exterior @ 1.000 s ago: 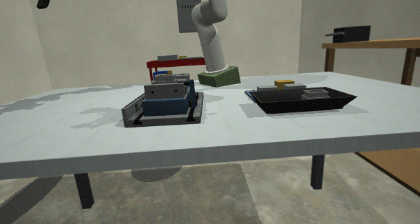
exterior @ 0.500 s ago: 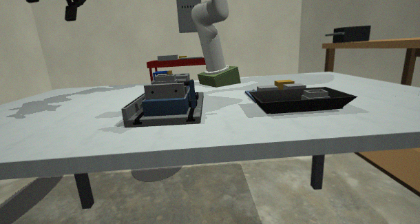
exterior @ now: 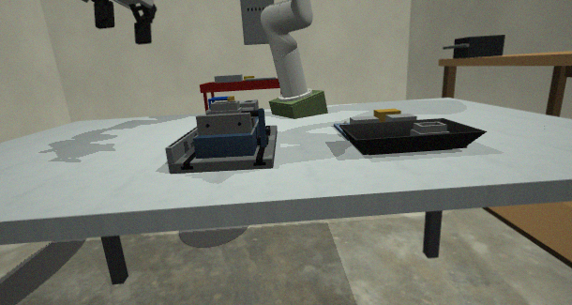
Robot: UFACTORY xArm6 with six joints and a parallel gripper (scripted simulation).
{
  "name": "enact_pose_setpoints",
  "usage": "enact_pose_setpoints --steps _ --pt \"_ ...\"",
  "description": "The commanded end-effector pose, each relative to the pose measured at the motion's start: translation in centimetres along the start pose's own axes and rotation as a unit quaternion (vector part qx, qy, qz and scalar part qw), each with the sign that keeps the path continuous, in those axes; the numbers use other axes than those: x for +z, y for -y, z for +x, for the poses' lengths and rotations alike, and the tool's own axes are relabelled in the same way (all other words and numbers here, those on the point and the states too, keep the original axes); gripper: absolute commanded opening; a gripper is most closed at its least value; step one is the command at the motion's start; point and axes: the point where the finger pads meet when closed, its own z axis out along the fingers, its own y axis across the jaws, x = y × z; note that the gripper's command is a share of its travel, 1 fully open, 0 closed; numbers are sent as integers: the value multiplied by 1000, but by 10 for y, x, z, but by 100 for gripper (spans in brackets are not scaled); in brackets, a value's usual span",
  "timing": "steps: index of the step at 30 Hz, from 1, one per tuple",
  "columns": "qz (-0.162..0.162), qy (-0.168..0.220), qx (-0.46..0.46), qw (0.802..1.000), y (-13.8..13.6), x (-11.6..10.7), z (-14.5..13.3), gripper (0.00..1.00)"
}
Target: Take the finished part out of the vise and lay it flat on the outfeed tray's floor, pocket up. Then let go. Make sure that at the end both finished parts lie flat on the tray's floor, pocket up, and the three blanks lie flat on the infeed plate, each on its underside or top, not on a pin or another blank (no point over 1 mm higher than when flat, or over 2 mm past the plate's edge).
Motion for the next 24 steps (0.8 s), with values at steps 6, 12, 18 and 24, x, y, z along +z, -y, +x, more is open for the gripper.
enact_pose_setpoints --steps 6,12,18,24 --pt "-44 8 -38 998 -20 20 -66 100" --pt "-69 9 -62 996 -36 31 -102 100" --pt "-95 7 -87 992 -56 40 -135 100" --pt "-106 4 -99 989 -66 43 -150 100"
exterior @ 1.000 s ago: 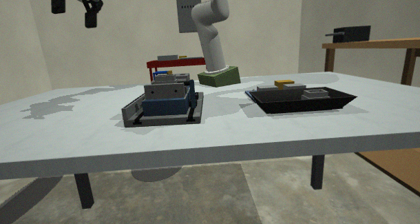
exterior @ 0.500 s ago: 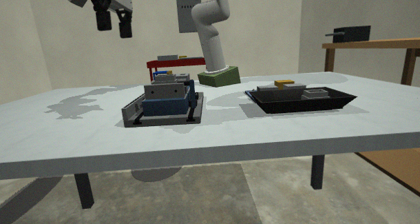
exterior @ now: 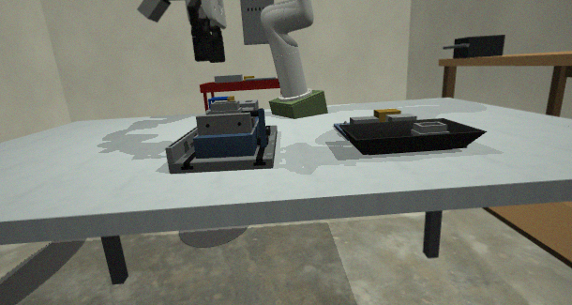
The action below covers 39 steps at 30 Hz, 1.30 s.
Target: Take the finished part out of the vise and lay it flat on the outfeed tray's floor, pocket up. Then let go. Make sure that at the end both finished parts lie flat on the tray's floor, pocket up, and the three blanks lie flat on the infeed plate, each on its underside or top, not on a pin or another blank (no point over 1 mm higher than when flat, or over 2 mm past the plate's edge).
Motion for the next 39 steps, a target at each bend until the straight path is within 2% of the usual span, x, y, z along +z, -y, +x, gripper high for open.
enact_pose_setpoints --steps 1,6,7,39 --pt "-9 -3 -10 1000 -4 3 -17 100" --pt "-9 -3 -10 1000 -4 3 -17 100" --pt "-9 -3 -10 1000 -4 3 -17 0" --pt "-9 -3 -10 1000 -4 3 -17 0"
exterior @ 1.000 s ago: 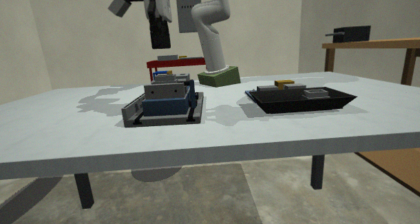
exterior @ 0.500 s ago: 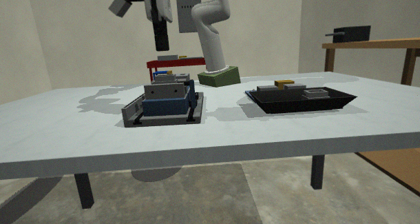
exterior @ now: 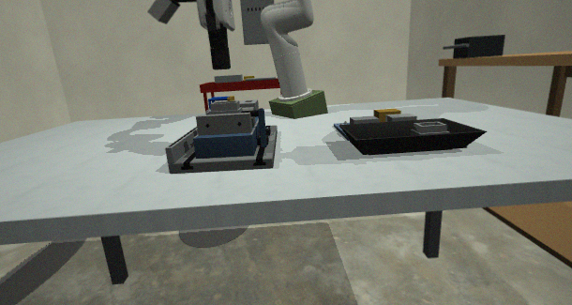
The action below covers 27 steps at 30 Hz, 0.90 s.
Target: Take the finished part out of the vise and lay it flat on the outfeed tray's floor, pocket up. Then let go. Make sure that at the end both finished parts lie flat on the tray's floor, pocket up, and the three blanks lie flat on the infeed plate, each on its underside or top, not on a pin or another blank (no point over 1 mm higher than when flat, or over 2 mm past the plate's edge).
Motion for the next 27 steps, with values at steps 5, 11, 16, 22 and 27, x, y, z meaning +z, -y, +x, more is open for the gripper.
enact_pose_setpoints --steps 5,11,16,22,27 --pt "2 0 0 1000 1 -2 0 0" --pt "2 0 0 1000 1 -2 0 0" --pt "2 0 0 1000 1 -2 0 69" --pt "2 0 0 1000 1 -2 0 69" --pt "2 0 0 1000 1 -2 0 69"
